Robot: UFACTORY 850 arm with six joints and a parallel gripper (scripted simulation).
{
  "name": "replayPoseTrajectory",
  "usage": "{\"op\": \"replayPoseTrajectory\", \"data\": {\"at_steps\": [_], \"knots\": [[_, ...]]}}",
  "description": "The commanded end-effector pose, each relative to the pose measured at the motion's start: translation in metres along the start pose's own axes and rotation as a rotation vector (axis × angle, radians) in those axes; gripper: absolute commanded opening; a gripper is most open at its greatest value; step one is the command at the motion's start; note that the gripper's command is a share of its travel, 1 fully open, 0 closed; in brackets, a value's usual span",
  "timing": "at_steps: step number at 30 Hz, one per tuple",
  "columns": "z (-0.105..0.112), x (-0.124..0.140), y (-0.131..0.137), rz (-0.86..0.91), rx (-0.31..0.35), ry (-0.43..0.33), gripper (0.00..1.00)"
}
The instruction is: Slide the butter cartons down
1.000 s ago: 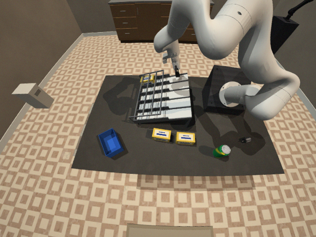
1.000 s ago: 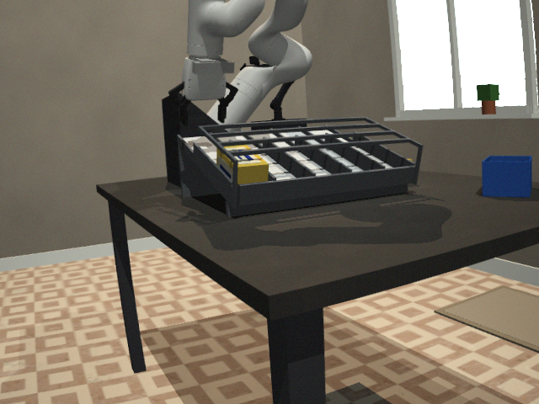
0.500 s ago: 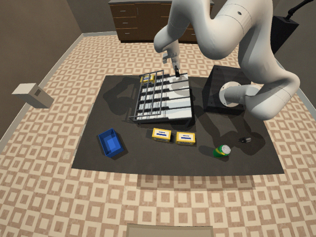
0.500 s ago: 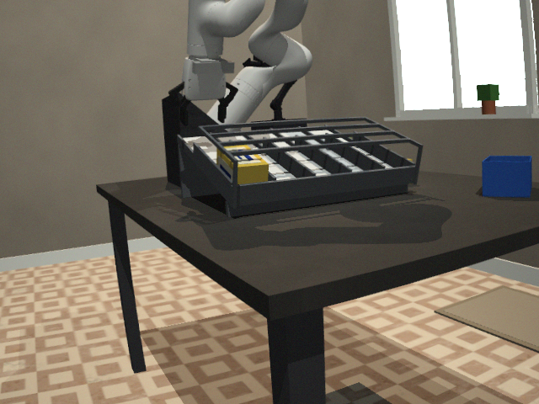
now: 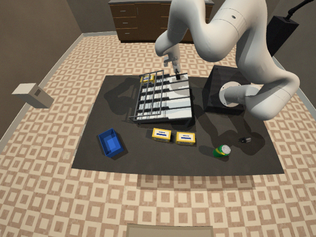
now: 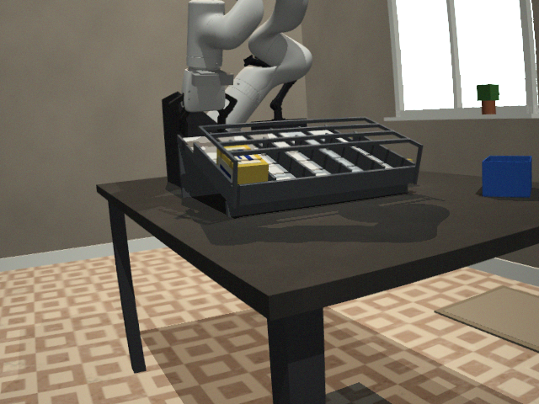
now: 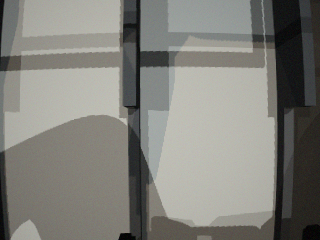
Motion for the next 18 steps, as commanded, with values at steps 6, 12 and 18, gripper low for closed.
{"op": "replayPoseTrajectory", "data": {"at_steps": [6,12,18], "knots": [[0.0010,-0.0005,0.0003,0.000,0.001,0.002,0.00],[0.0010,-0.0005,0.0003,0.000,0.001,0.002,0.00],[0.0010,-0.0005,0.0003,0.000,0.001,0.002,0.00]]}}
Point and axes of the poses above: the point where the finger pads meet when closed, its own z axis back along the fingers, its own y axis across the jaws, x = y × z, the point moved 2 cm from there along z, back along the fingers, and after that the axes turned 8 degrees about -z, right-handed, at the moved point
